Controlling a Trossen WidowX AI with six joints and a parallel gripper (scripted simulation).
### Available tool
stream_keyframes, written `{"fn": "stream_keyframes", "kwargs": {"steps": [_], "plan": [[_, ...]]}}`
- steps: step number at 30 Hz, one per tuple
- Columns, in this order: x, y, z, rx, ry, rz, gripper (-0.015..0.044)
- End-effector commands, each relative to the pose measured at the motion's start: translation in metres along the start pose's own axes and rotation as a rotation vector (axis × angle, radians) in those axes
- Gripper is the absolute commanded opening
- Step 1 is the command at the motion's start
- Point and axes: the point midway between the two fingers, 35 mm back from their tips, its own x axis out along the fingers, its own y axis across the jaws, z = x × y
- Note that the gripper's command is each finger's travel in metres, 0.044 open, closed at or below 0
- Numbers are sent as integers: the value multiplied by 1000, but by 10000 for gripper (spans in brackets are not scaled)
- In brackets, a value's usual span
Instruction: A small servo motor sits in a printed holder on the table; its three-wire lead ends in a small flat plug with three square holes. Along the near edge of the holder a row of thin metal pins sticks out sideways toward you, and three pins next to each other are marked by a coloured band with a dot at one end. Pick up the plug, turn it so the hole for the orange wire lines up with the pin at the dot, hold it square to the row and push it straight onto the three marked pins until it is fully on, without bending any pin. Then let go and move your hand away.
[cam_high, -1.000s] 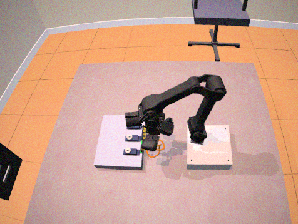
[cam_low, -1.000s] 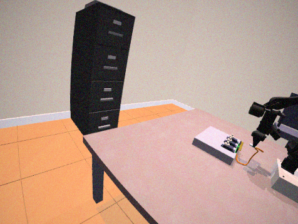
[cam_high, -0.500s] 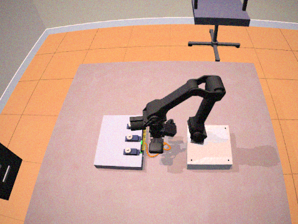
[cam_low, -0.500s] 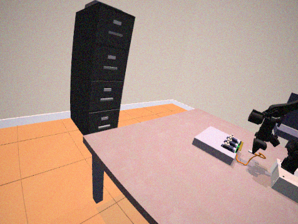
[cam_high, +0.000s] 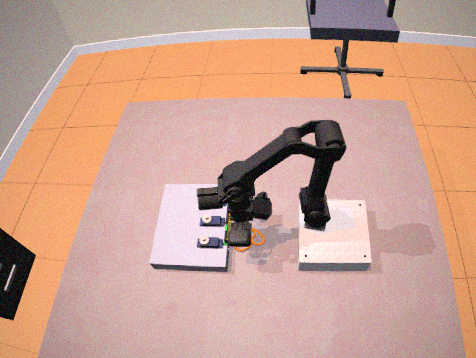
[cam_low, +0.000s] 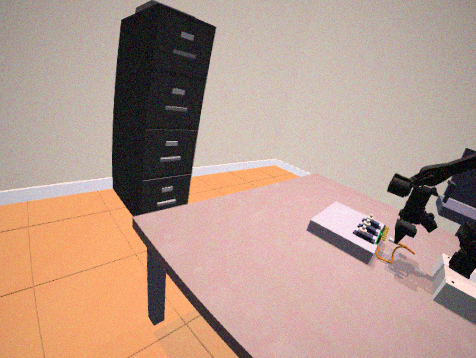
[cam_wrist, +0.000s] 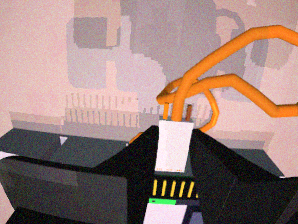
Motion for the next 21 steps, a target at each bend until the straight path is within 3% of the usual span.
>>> {"fn": "stream_keyframes", "kwargs": {"steps": [1,21], "plan": [[-1,0,-6,-4,4,-1,0],[-2,1,-18,-4,6,-1,0]]}}
